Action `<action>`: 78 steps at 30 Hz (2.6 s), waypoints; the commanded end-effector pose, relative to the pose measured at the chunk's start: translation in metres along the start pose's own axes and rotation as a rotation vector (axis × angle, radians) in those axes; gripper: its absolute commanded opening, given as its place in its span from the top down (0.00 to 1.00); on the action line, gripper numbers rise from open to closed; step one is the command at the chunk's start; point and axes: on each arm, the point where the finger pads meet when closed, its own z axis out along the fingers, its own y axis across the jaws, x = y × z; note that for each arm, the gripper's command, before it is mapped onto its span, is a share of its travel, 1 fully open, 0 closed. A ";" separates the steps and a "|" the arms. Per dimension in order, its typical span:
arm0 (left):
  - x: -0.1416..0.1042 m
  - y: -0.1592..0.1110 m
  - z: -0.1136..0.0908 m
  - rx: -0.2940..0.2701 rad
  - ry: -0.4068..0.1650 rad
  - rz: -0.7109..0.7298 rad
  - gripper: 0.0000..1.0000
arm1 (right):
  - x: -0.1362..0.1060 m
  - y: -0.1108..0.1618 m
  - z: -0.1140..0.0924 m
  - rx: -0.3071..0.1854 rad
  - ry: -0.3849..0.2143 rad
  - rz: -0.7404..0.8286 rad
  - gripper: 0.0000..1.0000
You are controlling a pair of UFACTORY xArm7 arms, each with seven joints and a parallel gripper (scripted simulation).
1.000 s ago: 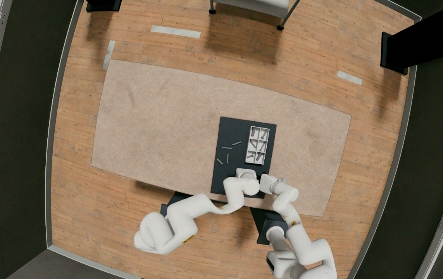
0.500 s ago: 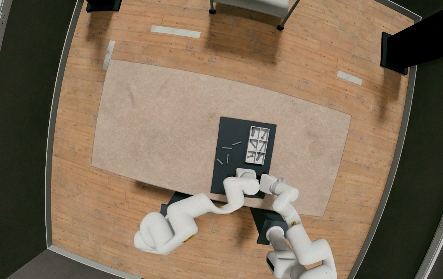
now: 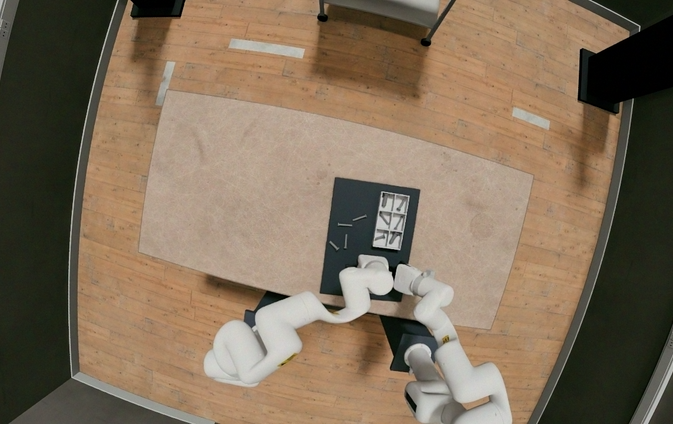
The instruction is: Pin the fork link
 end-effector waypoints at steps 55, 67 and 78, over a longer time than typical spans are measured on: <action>-0.001 -0.001 0.025 0.003 -0.003 0.000 1.00 | -0.001 -0.001 -0.001 0.003 -0.001 -0.001 1.00; -0.001 -0.001 0.025 0.003 -0.003 0.000 1.00 | -0.001 -0.001 -0.001 0.003 -0.001 -0.001 1.00; -0.001 -0.001 0.025 0.003 -0.003 0.000 1.00 | -0.001 -0.001 -0.001 0.003 -0.001 -0.001 1.00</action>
